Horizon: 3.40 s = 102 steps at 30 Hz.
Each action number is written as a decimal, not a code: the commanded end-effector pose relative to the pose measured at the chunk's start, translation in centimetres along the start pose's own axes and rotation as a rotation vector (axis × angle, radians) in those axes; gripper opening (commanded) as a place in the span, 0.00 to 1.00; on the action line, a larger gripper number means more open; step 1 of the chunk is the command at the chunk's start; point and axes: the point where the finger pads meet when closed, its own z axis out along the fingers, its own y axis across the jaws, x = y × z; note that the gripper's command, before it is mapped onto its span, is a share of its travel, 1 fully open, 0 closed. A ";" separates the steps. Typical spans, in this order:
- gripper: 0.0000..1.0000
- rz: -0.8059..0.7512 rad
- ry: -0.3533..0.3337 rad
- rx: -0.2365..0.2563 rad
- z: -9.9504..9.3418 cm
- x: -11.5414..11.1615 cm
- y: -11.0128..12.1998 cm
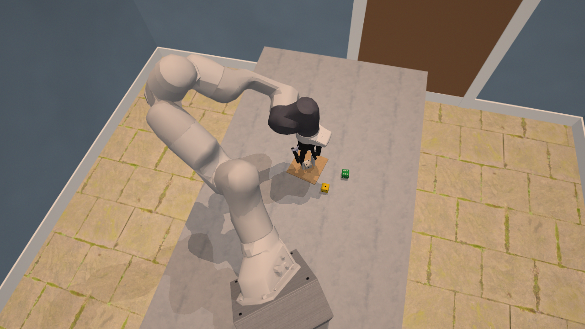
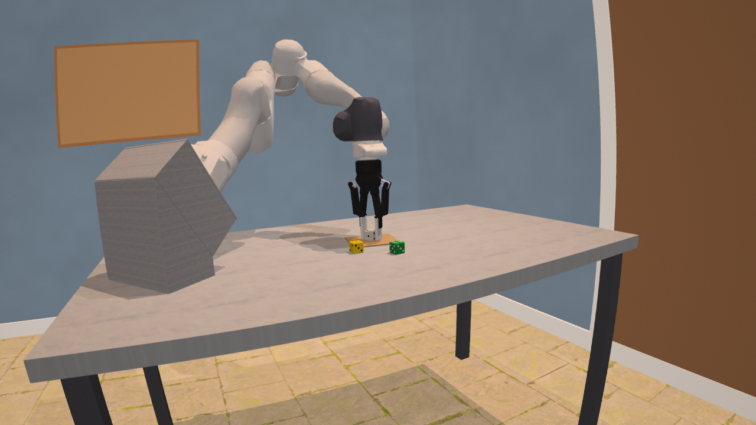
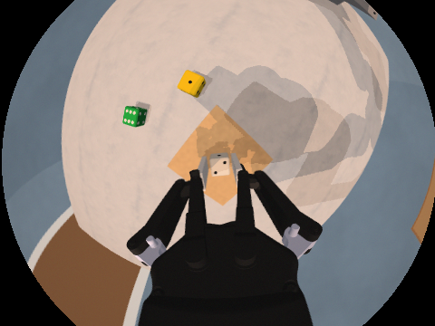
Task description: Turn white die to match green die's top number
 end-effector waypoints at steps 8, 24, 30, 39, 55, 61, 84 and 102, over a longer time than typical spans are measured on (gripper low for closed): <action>0.28 -0.009 0.000 0.002 0.1 -0.1 -0.1; 0.16 -0.009 0.000 0.002 0.1 -0.1 -0.1; 0.16 -0.009 0.000 0.002 0.1 -0.1 -0.1; 0.16 -0.009 0.000 0.002 0.1 -0.1 -0.1; 0.16 -0.009 0.000 0.002 0.1 -0.1 -0.1; 0.16 -0.010 0.000 0.002 -0.5 -0.1 -0.1; 0.16 -0.009 0.000 0.002 -9.9 -0.1 0.0; 0.16 0.063 -0.014 0.002 -8.5 -1.2 0.0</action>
